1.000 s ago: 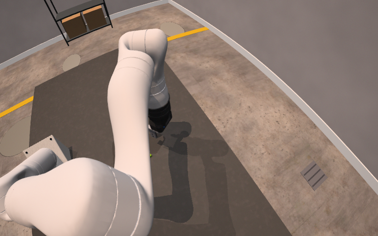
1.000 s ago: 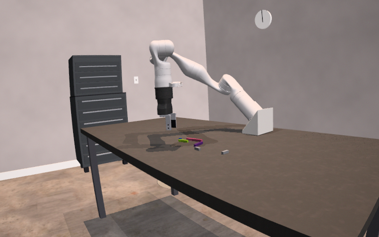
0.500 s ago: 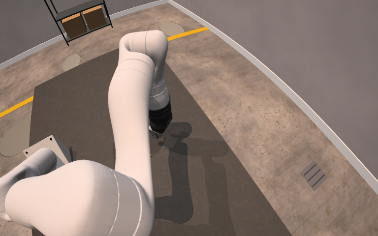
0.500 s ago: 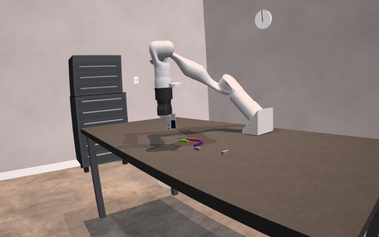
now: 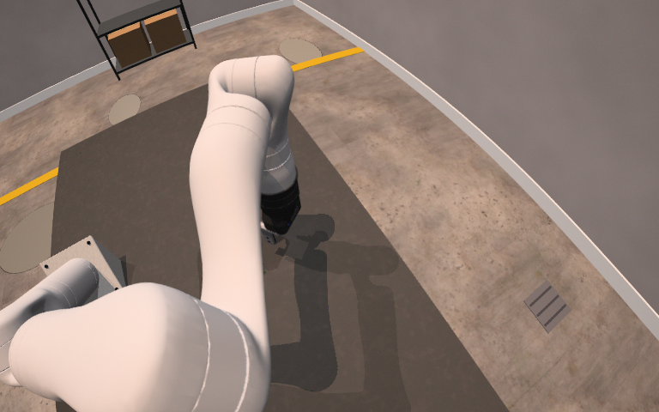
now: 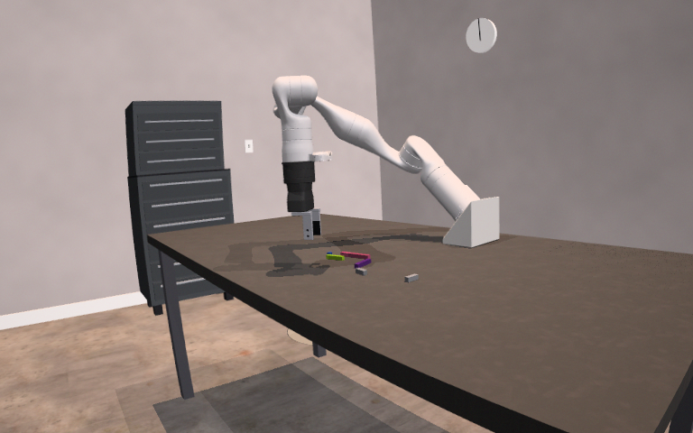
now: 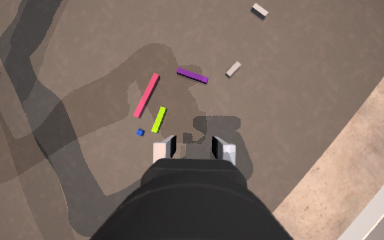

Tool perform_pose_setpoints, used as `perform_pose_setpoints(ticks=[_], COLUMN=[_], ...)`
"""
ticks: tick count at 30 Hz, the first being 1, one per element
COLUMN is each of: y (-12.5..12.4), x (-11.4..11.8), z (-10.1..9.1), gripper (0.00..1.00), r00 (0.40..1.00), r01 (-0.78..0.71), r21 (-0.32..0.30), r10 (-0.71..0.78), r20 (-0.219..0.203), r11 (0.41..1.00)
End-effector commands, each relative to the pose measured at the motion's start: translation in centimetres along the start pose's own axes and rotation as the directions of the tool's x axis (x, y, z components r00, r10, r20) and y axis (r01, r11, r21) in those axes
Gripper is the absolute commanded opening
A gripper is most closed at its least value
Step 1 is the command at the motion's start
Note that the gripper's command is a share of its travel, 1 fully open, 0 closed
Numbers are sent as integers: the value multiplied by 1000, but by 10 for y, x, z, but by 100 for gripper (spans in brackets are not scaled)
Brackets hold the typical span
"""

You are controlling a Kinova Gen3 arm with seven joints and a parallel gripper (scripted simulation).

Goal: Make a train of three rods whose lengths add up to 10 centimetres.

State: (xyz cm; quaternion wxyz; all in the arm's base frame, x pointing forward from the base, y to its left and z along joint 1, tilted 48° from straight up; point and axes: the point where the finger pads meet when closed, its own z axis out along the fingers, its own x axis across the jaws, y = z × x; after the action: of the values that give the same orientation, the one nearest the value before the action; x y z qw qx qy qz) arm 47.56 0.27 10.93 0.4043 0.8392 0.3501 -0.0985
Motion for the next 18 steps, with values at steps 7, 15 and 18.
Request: perform_pose_setpoints(ticks=[7, 15, 18], y=[3, 3, 3], x=[0, 0, 0], z=[0, 1, 1], gripper=[100, 100, 100], r00=[1000, 999, 999], r01=[23, 30, 30], r21=[-2, -2, -2], r10=[-23, -30, -30], r20=[-12, -13, -13], r11=[1000, 1000, 1000])
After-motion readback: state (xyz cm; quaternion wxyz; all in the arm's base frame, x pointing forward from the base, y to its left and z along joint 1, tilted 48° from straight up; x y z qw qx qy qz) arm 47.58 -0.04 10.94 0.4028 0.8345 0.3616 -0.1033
